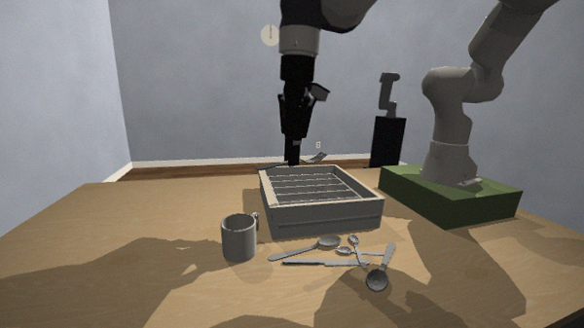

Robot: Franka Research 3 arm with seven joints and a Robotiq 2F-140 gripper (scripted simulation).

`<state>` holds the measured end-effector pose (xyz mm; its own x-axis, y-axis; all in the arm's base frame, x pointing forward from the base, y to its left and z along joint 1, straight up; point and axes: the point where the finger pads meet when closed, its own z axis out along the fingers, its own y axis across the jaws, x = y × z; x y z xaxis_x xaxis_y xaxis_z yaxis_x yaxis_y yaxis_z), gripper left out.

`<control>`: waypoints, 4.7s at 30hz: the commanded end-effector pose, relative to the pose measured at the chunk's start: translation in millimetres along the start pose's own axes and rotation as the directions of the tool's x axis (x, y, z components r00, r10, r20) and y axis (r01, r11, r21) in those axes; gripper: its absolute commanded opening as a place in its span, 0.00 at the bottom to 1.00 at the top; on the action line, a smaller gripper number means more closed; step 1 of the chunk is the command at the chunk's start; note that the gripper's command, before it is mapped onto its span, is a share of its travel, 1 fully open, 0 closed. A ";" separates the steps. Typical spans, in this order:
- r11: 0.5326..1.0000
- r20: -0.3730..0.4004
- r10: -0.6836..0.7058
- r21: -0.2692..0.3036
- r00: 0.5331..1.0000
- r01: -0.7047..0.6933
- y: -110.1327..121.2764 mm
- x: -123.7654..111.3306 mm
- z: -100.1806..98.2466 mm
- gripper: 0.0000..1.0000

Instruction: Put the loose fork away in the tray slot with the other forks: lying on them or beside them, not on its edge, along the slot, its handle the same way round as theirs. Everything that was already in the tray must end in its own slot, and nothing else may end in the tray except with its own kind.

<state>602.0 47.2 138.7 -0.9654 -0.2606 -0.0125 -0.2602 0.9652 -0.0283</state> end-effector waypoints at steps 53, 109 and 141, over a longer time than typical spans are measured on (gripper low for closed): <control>0.942 -0.111 0.331 -0.027 0.937 -0.336 -120.6 132.6 29.7 0.13; 0.942 -0.112 0.331 -0.027 0.937 -0.336 -119.0 132.9 78.6 0.13; 0.942 -0.112 0.331 -0.027 0.937 -0.336 -116.2 133.4 165.0 0.13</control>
<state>501.8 -101.7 -22.7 -0.9903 0.0913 0.1051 0.0925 0.9957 0.0064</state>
